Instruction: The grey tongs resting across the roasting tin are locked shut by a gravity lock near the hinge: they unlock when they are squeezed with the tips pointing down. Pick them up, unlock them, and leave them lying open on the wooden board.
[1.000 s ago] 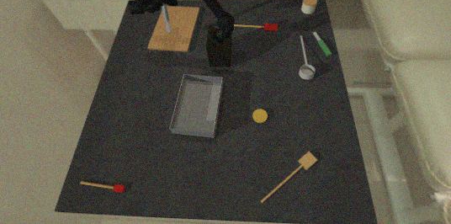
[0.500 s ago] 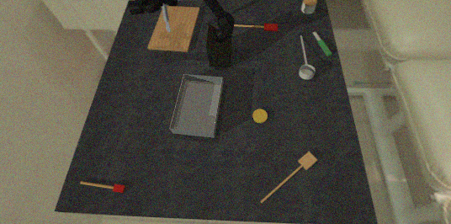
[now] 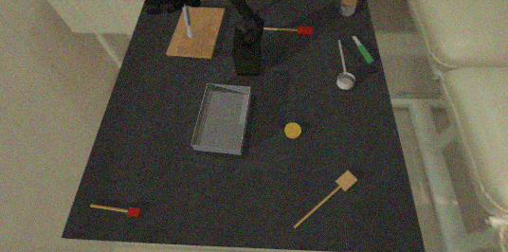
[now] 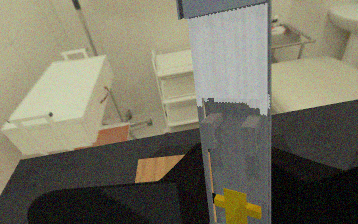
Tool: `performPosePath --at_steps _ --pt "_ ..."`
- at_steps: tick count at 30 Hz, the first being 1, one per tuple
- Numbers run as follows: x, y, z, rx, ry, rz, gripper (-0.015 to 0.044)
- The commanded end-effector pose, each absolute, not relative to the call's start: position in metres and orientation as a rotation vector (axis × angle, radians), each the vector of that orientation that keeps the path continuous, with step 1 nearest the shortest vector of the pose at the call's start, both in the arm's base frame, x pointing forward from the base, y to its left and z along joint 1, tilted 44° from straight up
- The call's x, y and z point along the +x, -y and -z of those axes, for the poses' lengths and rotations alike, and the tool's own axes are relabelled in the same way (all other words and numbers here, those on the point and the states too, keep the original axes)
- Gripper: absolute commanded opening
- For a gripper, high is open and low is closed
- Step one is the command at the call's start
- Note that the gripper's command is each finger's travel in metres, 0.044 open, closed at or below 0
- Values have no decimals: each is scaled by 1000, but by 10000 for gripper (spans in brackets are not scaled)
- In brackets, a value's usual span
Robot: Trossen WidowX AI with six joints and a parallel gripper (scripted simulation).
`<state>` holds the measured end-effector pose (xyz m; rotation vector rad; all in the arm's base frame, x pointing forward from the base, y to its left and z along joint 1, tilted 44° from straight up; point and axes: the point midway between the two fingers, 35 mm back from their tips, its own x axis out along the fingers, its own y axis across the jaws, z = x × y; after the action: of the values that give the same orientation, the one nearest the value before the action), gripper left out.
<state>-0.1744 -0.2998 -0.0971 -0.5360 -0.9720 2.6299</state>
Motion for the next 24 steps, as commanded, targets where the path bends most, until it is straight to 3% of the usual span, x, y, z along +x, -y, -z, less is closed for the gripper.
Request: performPosePath --at_steps 1,24 --pt "-181 293 101 -640 950 -2553 -150" --pt "-203 256 137 -1563 644 -1888 -150"
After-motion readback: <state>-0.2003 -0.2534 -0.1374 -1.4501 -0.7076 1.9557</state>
